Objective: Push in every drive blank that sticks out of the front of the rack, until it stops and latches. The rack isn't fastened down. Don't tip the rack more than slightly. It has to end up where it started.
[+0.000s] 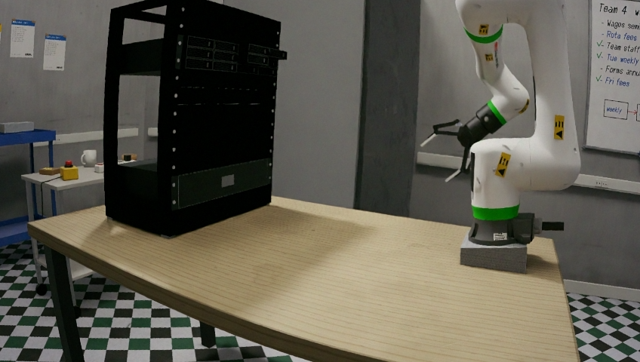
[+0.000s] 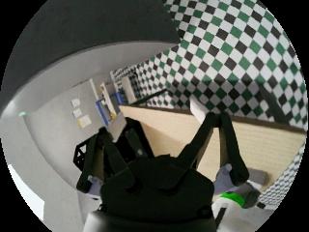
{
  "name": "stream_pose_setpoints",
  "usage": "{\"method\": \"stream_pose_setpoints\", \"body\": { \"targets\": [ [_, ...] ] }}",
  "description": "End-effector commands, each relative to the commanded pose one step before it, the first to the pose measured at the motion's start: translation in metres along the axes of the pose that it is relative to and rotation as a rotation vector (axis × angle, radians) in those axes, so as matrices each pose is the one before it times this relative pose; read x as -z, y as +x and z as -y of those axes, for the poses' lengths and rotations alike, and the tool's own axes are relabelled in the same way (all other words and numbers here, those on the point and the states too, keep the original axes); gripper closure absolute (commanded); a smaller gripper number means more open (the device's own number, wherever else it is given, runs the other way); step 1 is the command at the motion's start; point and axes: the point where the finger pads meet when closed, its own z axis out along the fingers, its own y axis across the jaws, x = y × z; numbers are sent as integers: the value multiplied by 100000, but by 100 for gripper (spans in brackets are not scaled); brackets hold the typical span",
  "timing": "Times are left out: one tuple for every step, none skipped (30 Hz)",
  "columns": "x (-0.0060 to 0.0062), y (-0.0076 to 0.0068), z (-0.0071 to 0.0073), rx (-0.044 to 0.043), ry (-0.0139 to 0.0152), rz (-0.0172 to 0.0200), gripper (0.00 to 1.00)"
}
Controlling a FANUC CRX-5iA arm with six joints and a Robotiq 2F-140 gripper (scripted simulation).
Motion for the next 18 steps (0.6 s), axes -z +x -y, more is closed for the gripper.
{"method": "stream_pose_setpoints", "body": {
  "targets": [
    [397,1387,-34,476,-1659,-1919,0],
    [130,484,-23,139,-572,-676,0],
    [132,495,-21,144,-577,-694,0],
    [133,506,-20,148,-581,-712,0],
    [135,517,-18,152,-585,-731,0],
    [136,528,-16,157,-589,-749,0],
    [138,539,-15,161,-592,-768,0],
    [139,551,-13,166,-595,-788,0],
    [140,562,-11,170,-597,-807,0],
    [142,574,-8,175,-599,-827,0],
    [0,0,0,0,0,0,0],
    [0,0,0,0,0,0,0],
    [143,585,-6,179,-601,-847,0],
    [144,597,-4,184,-602,-867,0],
    [145,609,-1,189,-603,-887,0],
    [146,621,2,194,-603,-908,0],
    [146,632,5,198,-603,-929,0],
    [147,644,8,203,-602,-950,0]
  ]
}}
